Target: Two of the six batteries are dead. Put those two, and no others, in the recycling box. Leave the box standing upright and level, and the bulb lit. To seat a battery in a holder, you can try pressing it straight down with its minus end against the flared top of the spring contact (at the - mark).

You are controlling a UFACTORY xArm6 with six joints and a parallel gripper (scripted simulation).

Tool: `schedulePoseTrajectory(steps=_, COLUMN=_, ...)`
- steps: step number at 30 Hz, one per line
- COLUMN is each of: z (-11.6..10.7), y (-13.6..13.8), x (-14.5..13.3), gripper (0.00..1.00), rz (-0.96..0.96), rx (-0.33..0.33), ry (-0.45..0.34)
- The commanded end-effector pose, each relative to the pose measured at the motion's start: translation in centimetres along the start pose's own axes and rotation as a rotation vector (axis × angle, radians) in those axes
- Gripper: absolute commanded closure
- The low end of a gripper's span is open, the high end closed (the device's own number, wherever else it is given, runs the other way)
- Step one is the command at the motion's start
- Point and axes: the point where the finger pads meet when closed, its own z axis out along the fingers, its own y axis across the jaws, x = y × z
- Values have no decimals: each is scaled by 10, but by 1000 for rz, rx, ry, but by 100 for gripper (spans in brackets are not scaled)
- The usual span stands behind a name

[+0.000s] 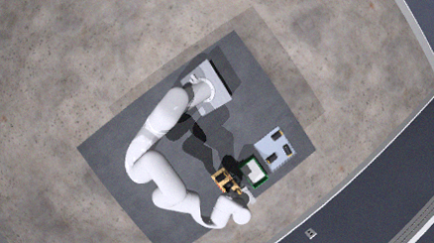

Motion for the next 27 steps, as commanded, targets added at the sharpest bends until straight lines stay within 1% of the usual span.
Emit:
schedulePoseTrajectory(steps=1, z=-2, y=1, x=0, gripper=49, rz=1, rx=-4, ry=0)
schedulePoseTrajectory(steps=13, z=-1, y=1, x=0, gripper=49, rz=2, rx=-4, ry=0)
schedulePoseTrajectory(steps=14, z=3, y=1, x=0, gripper=49, rz=2, rx=-4, ry=0)
schedulePoseTrajectory(steps=15, z=12, y=1, x=0, gripper=49, rz=2, rx=-4, ry=0)
schedulePoseTrajectory(steps=18, z=52, y=1, x=0, gripper=49, rz=2, rx=-4, ry=0)
schedulePoseTrajectory(steps=19, z=62, y=1, x=0, gripper=49, rz=2, rx=-4, ry=0)
schedulePoseTrajectory(steps=21, z=68, y=1, x=0, gripper=49, rz=2, rx=-4, ry=0)
schedulePoseTrajectory(steps=27, z=68, y=1, x=0, gripper=49, rz=2, rx=-4, ry=0)
